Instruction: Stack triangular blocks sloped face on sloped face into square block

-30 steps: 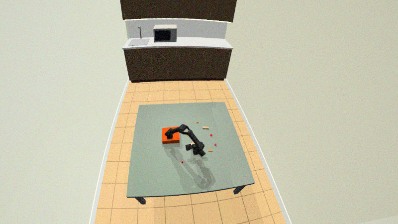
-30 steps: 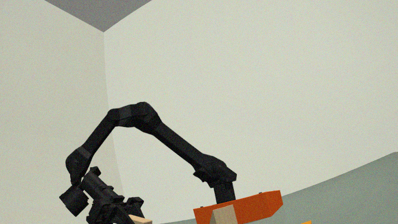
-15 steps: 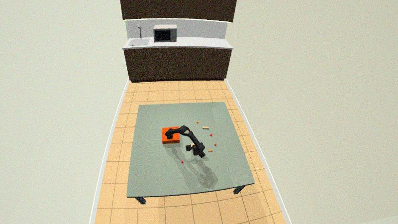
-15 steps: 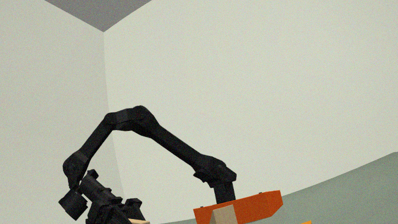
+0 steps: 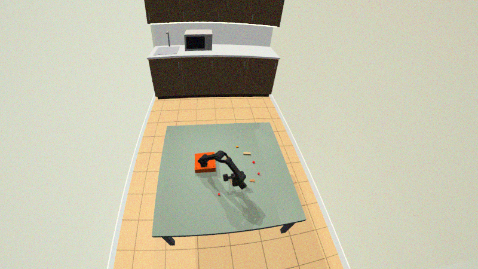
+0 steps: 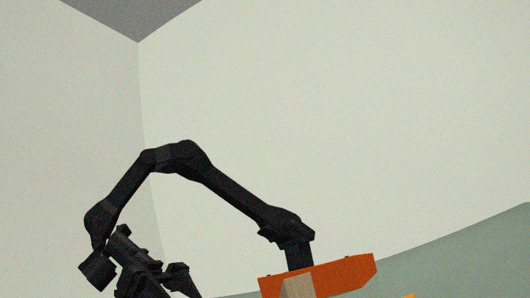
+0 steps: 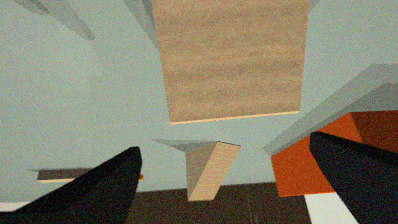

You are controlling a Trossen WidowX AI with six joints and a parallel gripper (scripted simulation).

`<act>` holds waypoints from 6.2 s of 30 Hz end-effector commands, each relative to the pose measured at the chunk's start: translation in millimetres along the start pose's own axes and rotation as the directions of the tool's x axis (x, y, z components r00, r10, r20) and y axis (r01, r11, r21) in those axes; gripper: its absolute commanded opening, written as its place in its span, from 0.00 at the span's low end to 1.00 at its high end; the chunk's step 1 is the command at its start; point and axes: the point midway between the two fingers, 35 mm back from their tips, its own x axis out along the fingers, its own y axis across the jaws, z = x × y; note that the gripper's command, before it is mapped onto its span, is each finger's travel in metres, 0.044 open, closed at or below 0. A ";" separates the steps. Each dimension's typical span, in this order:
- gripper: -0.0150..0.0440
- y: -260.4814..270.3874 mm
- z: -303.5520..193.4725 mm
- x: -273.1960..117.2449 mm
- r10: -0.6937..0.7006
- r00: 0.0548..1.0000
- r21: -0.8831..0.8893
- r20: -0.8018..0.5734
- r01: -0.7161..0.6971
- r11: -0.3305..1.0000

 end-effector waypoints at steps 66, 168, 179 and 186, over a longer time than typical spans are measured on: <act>0.49 -2.6 44.2 -2.1 0.014 0.981 0.000 0.193 -0.014 1.000; 0.25 -6.2 -39.8 -62.8 0.133 0.777 -0.511 0.615 0.521 -0.684; 0.25 -2.7 -60.1 -54.6 0.134 0.774 -0.495 0.618 0.516 -0.699; 0.25 -0.3 -91.3 -40.4 0.133 0.774 -0.495 0.619 0.516 -0.699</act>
